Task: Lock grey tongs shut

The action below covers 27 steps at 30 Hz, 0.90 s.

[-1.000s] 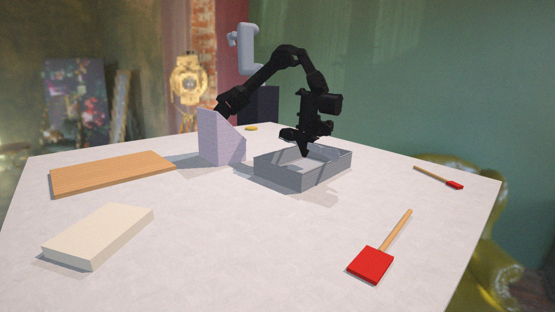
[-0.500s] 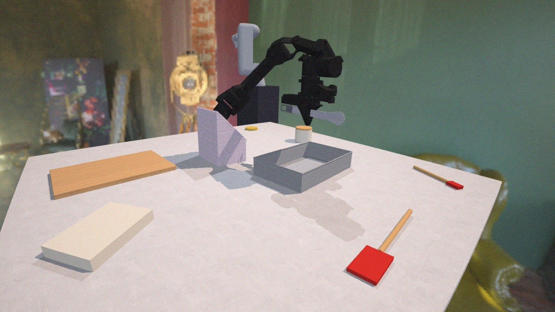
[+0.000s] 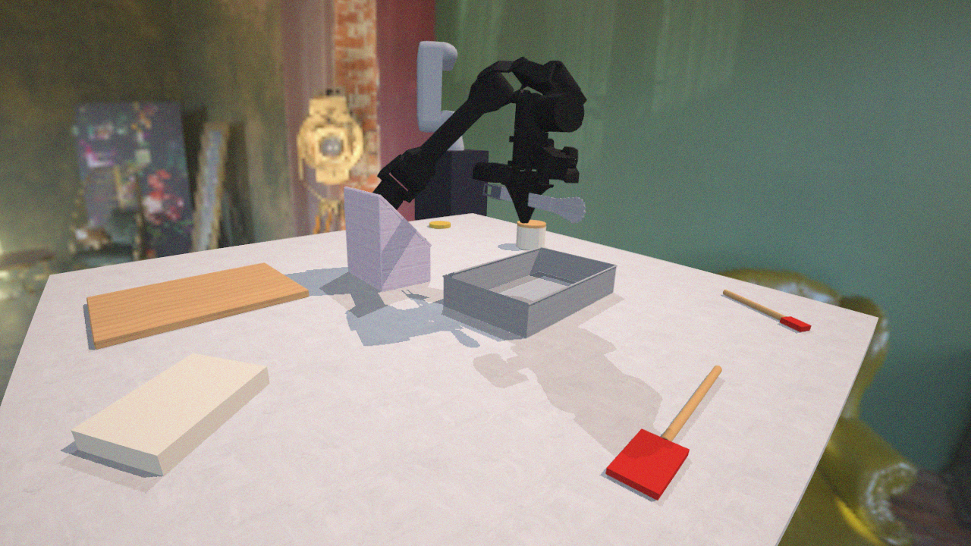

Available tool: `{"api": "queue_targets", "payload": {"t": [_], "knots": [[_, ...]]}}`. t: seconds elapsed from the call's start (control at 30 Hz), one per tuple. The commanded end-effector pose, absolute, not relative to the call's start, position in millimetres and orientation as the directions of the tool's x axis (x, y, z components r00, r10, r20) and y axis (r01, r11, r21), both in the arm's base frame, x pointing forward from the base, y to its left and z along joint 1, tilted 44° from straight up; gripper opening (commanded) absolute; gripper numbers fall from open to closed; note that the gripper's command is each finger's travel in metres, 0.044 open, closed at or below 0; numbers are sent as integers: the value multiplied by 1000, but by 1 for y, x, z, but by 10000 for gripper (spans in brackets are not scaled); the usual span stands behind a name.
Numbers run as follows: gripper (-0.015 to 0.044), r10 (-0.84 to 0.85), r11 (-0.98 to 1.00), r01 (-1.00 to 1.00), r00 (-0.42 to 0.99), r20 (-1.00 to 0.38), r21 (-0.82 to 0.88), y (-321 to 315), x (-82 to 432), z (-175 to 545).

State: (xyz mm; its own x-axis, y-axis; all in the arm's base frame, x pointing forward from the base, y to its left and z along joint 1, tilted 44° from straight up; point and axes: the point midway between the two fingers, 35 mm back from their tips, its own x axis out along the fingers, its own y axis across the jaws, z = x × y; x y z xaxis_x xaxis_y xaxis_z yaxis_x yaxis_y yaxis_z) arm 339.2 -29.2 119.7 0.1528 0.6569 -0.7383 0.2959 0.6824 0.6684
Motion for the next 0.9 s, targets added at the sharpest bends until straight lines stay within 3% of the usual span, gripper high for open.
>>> {"api": "queue_targets", "payload": {"t": [0.0, 0.87], "knots": [[-150, 643, 677, 338, 162, -749, 654, -53, 343, 105], [-150, 630, 563, 584, 155, -761, 585, -189, 315, -15]]}}
